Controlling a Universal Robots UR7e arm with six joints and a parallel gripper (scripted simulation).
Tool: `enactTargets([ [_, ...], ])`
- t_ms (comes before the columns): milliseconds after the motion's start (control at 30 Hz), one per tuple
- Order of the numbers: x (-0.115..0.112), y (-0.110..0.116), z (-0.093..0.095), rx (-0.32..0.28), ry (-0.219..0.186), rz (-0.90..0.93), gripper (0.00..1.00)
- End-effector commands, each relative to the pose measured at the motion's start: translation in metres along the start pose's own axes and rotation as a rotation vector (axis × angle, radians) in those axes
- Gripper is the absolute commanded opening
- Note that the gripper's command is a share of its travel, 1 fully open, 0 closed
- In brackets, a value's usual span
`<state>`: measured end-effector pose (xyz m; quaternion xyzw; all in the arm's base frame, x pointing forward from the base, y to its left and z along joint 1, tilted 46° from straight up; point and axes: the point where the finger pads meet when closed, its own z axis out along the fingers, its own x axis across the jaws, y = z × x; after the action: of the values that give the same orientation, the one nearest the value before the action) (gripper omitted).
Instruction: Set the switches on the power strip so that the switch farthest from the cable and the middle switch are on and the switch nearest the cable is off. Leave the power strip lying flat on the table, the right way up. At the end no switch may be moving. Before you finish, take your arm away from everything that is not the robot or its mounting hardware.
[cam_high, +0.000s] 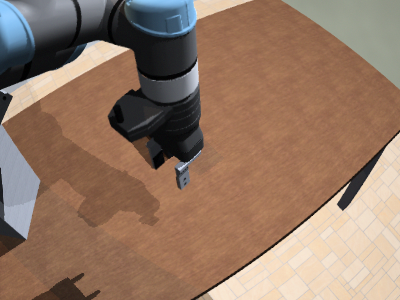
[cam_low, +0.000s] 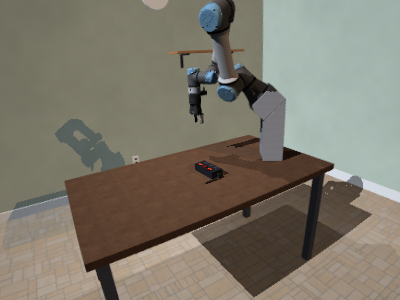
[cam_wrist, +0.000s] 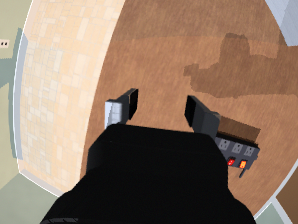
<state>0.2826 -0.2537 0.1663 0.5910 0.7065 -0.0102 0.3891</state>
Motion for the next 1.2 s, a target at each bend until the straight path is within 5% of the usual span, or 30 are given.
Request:
enactTargets([
  [0, 0.0, 0.0, 0.0, 0.0, -0.001, 0.0, 1.0],
  [1167, 0.004, 0.012, 0.007, 0.007, 0.03, 0.021, 1.0],
])
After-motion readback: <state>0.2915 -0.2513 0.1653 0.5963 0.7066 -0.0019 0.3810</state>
